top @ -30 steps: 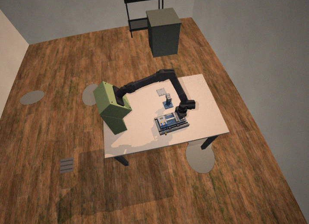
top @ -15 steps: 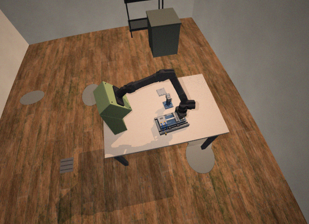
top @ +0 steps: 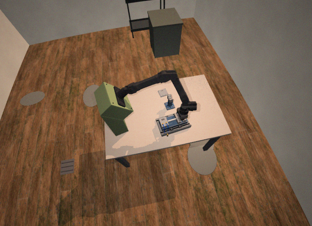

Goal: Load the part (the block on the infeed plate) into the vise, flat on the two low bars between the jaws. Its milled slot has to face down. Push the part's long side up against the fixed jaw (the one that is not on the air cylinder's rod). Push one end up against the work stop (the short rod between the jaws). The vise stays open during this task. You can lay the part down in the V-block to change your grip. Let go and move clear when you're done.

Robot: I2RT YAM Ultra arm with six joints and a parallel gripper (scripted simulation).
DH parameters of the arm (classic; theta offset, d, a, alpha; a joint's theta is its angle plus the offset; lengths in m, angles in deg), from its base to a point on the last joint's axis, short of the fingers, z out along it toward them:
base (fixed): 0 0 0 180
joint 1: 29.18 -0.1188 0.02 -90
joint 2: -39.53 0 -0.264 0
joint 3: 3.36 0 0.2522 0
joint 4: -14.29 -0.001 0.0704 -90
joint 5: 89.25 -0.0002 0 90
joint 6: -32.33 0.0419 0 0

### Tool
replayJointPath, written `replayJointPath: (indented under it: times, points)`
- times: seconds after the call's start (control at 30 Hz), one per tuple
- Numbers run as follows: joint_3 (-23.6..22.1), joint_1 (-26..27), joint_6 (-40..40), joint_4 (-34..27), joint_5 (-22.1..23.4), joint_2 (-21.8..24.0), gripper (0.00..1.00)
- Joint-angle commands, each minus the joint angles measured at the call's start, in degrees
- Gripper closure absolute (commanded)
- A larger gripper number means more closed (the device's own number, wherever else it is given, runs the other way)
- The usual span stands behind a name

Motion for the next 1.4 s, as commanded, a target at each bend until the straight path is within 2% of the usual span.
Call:
replayJointPath:
  times: [0.0,0.6,0.73,0.9,0.97,1.37]
  points:
    - [2.18,0.59,0.55,1.13,-0.35,0.33,1.00]
    - [3.03,-0.31,1.10,2.28,-0.86,-1.68,1.00]
    - [3.03,-0.02,1.15,2.41,-0.78,-0.63,1.00]
    - [3.32,-0.52,1.28,2.65,-1.03,-2.68,1.00]
    - [3.34,-0.51,1.31,2.71,-1.00,-1.52,1.00]
    - [3.48,-0.59,1.32,2.66,-1.02,-1.89,1.00]
